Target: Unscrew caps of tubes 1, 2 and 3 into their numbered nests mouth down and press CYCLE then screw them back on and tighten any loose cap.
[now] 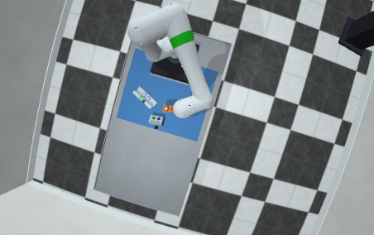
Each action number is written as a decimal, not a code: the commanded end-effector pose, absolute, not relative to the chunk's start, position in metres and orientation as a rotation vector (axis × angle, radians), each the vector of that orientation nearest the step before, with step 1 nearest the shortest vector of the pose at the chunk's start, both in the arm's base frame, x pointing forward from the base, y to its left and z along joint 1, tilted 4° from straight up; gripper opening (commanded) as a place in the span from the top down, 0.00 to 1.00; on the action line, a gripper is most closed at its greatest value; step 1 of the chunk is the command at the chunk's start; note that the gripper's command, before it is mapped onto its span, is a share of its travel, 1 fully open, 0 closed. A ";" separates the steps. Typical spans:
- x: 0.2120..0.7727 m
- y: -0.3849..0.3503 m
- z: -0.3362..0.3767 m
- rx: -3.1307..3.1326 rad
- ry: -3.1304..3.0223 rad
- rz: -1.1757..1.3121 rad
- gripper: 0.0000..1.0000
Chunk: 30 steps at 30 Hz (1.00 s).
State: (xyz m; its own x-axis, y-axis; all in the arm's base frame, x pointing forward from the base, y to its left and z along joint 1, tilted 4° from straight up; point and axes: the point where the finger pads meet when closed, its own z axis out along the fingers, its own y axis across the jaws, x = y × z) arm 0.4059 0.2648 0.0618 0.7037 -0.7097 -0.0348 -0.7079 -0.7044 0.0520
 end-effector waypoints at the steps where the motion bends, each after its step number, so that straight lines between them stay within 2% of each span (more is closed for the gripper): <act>1: 0.406 0.265 0.062 2.868 -1.194 -0.081 1.00; 8: 0.406 0.265 0.062 2.868 -1.194 -0.081 1.00; 30: 0.406 0.265 0.061 2.308 -2.056 -0.059 1.00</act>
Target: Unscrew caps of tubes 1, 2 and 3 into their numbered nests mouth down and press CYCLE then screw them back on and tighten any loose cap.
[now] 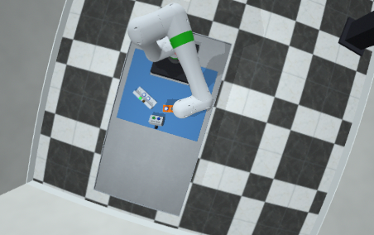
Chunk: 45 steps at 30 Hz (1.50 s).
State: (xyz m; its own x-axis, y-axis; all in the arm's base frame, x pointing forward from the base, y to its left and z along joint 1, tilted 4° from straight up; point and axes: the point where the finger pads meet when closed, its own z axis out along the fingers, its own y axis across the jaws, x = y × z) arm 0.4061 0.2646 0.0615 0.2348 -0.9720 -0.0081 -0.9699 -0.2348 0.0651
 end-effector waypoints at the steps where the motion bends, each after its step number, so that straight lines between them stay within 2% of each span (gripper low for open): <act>1: 0.406 0.265 0.061 2.273 -2.094 -0.057 1.00; 11: 0.406 0.265 0.061 2.181 -2.188 -0.054 1.00; 12: 0.406 0.265 0.061 2.181 -2.188 -0.054 0.65; 27: 0.406 0.265 0.062 2.310 -2.055 -0.059 0.65; 45: 0.406 0.265 0.062 2.852 -1.230 -0.080 0.65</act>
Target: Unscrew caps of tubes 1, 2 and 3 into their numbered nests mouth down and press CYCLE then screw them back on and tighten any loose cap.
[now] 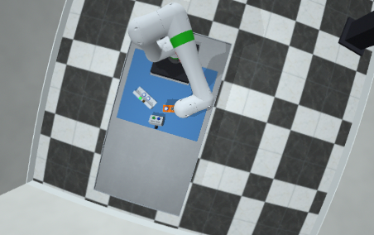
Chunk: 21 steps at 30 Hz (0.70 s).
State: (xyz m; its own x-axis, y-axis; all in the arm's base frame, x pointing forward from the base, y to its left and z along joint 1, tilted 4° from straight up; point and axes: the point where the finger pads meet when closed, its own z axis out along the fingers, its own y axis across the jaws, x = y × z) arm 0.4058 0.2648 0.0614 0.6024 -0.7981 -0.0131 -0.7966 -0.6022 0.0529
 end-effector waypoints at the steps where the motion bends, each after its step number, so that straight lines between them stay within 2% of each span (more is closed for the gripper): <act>1: 0.406 0.265 0.062 2.877 -1.173 -0.081 0.65; 10: 0.406 0.265 0.062 2.943 -1.005 -0.084 0.65; 11: 0.406 0.265 0.062 2.943 -1.005 -0.084 1.00; 21: 0.406 0.265 0.062 2.943 -1.005 -0.084 1.00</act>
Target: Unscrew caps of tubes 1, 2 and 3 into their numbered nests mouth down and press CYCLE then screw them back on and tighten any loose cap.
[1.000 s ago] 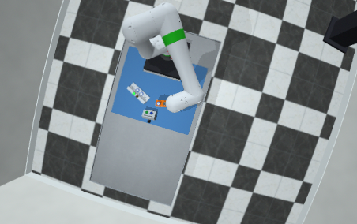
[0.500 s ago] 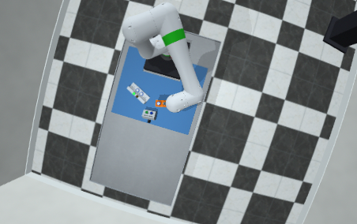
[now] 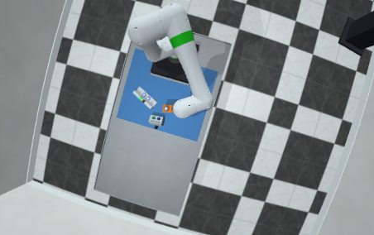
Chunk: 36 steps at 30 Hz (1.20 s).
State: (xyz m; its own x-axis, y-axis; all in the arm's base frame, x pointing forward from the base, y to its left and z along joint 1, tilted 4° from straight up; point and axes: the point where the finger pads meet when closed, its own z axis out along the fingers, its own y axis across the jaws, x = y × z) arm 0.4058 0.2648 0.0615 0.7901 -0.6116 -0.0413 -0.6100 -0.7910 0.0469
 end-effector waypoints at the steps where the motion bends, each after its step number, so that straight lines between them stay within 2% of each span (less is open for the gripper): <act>1: 0.406 0.265 0.062 2.943 -1.005 -0.084 1.00; 12: 0.406 0.265 0.061 2.753 -1.430 -0.076 1.00; 27: 0.406 0.265 0.061 2.050 -2.309 -0.051 1.00; 35: 0.406 0.265 0.061 2.032 -2.325 -0.048 1.00; 36: 0.406 0.265 0.061 2.032 -2.325 -0.048 0.65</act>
